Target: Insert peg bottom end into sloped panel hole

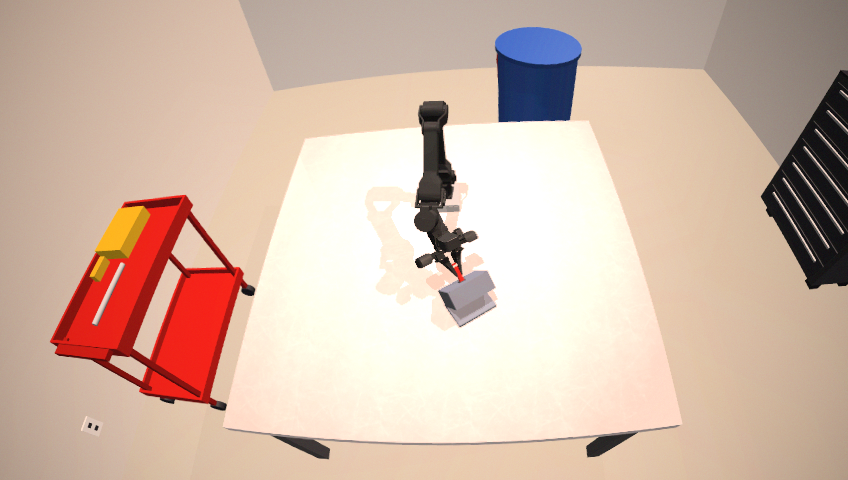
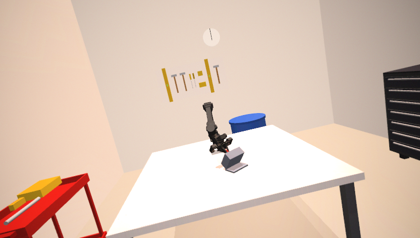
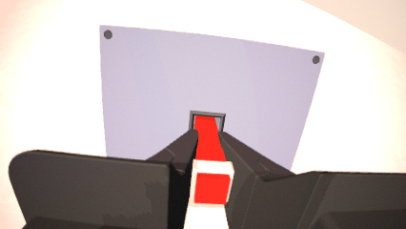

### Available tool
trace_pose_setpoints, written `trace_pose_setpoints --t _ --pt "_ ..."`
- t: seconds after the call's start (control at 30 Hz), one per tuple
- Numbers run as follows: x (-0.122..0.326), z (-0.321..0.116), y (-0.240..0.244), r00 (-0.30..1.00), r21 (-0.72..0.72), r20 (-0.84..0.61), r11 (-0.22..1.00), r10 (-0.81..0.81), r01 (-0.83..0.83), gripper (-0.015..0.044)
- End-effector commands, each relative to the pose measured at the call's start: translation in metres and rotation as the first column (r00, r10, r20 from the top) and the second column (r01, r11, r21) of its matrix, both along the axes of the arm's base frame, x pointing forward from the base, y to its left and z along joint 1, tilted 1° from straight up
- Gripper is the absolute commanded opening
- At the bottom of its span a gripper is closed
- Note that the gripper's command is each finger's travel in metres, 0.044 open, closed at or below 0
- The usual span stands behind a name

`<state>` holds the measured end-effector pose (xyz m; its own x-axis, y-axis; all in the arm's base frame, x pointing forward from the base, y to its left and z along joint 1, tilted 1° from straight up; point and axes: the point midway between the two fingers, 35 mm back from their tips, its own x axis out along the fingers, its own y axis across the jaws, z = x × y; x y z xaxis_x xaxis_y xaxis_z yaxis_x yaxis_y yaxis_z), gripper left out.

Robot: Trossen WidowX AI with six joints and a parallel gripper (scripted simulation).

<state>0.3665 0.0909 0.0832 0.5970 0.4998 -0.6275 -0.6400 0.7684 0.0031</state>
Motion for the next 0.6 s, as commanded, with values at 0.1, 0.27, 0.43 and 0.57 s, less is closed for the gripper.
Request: trace_pose_setpoints --t 0.1,0.27,0.43,0.57 --pt "-0.0002 0.0001 0.0000 1.000 0.000 0.000 1.000 0.000 0.000 0.0000" --pt "-0.0002 0.0001 0.0000 1.000 0.000 0.000 1.000 0.000 0.000 0.0105" --pt "-0.0002 0.0001 0.0000 1.000 0.000 0.000 1.000 0.000 0.000 0.0236" --pt "-0.0003 0.0002 -0.0002 1.000 0.000 0.000 1.000 0.000 0.000 0.0341"
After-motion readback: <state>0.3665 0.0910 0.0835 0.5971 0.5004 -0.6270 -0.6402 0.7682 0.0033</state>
